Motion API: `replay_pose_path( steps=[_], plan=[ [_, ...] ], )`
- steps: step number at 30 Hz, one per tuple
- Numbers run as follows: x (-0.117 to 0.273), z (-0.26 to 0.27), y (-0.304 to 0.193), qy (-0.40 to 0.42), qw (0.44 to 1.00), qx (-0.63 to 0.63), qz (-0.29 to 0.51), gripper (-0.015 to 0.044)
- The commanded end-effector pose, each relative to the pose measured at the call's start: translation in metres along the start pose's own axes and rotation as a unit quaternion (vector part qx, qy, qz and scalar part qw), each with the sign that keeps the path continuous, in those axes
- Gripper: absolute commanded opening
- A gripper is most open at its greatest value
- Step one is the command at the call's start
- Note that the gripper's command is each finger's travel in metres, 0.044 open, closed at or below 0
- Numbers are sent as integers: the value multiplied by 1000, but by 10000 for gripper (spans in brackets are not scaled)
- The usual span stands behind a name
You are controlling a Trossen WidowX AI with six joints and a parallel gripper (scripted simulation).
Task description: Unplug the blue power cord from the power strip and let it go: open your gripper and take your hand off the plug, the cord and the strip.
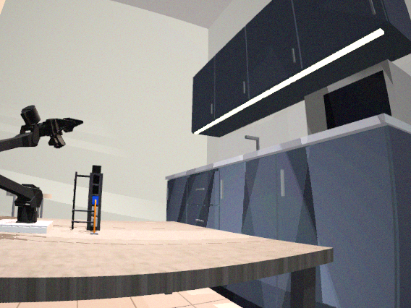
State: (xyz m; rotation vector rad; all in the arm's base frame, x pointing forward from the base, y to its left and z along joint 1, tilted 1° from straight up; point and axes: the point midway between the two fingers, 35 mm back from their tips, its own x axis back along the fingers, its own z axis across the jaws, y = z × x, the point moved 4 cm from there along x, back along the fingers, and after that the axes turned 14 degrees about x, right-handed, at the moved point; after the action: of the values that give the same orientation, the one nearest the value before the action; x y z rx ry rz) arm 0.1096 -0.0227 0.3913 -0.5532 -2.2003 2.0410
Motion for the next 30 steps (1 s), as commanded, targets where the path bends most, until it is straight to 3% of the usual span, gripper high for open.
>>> replay_pose_path(
  steps=[1,5,9,14,19,23,30],
  plan=[
    [0,-1,0,0,1000,5,1,374],
    [-7,-21,-6,-6,991,131,17,269],
    [-27,-58,-2,-28,930,365,17,164],
    [-64,-89,25,-77,796,600,-37,160],
    [-106,-96,68,-160,630,750,-124,160],
    [-126,-76,99,-206,526,803,-191,160],
    [-136,-63,154,-366,395,798,-270,160]
  ],
)
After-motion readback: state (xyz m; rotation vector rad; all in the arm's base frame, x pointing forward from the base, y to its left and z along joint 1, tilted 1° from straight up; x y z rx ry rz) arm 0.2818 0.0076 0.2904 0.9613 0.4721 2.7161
